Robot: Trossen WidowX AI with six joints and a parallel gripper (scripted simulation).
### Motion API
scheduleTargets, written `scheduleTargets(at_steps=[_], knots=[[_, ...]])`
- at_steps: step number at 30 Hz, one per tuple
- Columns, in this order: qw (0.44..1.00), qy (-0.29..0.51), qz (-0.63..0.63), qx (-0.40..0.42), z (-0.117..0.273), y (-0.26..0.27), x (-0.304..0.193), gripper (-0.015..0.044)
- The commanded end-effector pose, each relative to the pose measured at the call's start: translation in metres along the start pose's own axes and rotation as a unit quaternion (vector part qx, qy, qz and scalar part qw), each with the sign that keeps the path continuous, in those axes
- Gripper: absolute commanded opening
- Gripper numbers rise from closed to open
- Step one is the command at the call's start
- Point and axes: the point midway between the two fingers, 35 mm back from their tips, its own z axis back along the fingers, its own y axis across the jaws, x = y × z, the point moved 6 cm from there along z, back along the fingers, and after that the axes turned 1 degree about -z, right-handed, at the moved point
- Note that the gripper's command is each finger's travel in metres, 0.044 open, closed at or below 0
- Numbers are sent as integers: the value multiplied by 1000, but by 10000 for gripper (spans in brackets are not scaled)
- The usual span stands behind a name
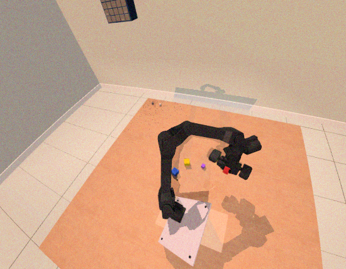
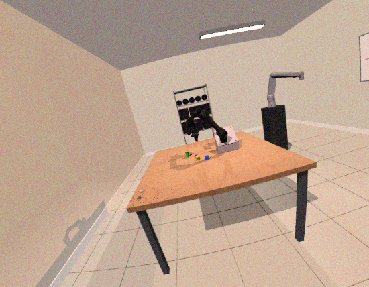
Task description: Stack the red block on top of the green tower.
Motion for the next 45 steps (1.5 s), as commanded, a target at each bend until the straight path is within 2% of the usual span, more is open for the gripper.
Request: scheduleTargets(at_steps=[1, 26, 31, 38, 45], knots=[[1000, -2, 1, -2, 2, 10, 21, 0], [1000, 1, -1, 11, -4, 88, 110, 0], [1000, 1, -1, 12, -7, 90, 112, 0], [1000, 1, -1, 12, -38, 91, 112, 0], [1000, 1, -1, 12, -50, 93, 112, 0]])
